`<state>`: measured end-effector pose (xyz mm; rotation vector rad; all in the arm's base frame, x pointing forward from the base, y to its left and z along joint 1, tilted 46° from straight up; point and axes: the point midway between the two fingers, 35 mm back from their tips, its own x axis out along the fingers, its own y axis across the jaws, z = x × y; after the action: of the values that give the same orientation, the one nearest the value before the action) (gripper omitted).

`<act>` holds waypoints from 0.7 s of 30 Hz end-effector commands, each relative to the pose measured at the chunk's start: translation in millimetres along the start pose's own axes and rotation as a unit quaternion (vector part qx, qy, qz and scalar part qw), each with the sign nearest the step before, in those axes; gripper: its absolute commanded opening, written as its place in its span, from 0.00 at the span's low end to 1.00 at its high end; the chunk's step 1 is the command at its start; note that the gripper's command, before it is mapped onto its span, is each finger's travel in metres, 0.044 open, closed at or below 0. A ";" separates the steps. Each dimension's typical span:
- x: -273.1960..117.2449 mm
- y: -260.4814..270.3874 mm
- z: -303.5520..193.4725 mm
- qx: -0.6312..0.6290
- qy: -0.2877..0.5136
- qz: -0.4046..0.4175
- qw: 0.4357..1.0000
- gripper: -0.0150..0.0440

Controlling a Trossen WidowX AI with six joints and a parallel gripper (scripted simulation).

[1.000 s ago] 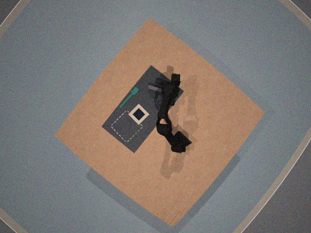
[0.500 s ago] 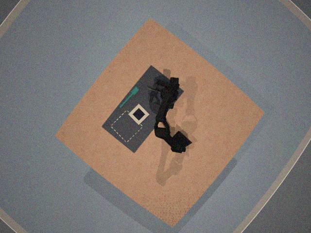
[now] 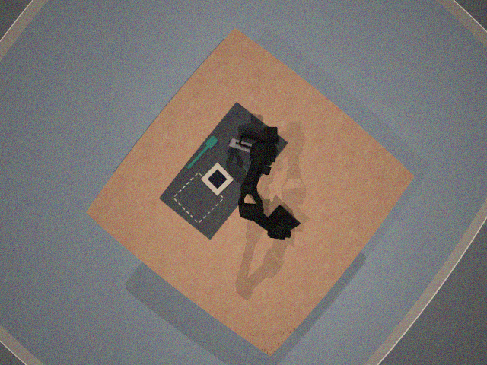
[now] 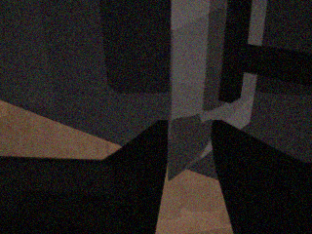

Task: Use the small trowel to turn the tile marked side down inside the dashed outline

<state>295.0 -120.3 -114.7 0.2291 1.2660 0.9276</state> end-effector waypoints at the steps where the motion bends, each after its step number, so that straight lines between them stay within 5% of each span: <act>1: 2.7 3.6 0.8 0.001 -0.002 0.000 1.000 0.42; 8: -40.7 6.3 -1.3 0.001 -0.002 0.000 1.000 0.42; 21: -40.6 6.1 -0.8 0.003 -0.004 -0.001 1.000 0.42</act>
<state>291.2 -145.4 -82.2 0.2369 1.2623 0.9204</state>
